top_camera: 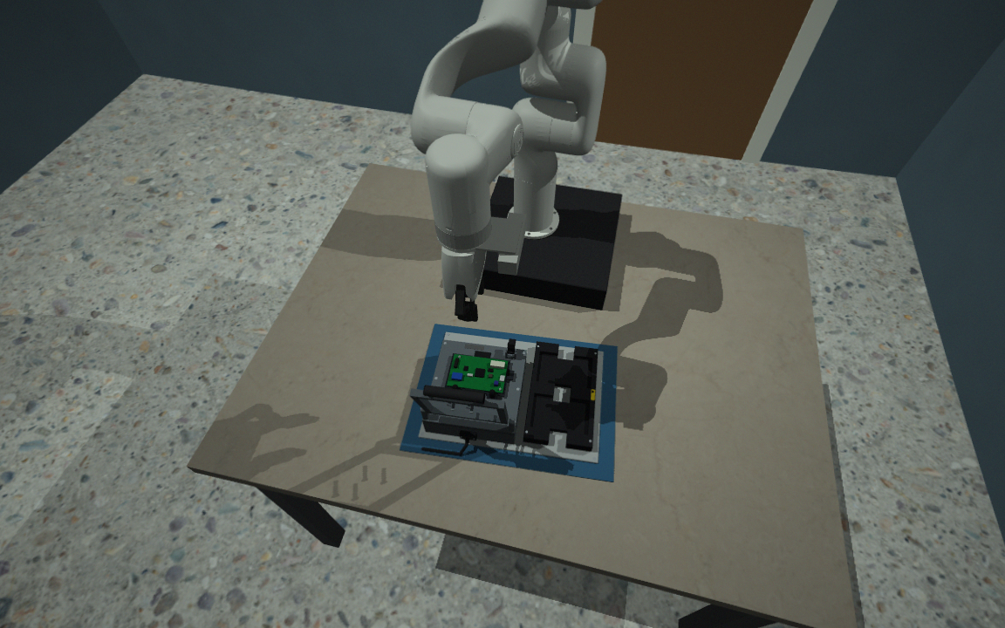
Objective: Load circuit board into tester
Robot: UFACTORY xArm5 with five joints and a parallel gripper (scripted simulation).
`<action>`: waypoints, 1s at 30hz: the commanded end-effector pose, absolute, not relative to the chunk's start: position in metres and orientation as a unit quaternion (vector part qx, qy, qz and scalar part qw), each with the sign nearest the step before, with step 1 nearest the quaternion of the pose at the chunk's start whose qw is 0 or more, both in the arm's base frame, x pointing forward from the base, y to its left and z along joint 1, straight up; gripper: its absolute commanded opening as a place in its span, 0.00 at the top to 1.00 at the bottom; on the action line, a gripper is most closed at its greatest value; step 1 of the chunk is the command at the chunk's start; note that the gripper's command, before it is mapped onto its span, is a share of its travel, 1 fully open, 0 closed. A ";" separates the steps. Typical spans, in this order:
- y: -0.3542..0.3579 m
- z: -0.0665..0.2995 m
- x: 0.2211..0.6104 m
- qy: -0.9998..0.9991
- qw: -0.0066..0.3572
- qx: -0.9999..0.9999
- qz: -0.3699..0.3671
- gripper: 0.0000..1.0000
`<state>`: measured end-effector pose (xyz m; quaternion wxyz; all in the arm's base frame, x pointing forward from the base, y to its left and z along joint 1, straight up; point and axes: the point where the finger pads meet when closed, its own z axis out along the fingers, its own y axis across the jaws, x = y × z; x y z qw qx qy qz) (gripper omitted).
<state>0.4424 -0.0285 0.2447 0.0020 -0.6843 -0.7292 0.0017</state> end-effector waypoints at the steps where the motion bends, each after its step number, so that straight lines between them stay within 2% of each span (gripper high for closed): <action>1: -0.029 0.247 0.443 -0.729 0.000 -0.684 0.000 0.48; 14: -0.028 0.247 0.454 -0.729 0.000 -0.684 0.000 0.48; 27: -0.023 0.246 0.521 -0.729 0.000 -0.684 0.000 0.48; 30: -0.023 0.246 0.527 -0.729 0.000 -0.684 0.000 0.48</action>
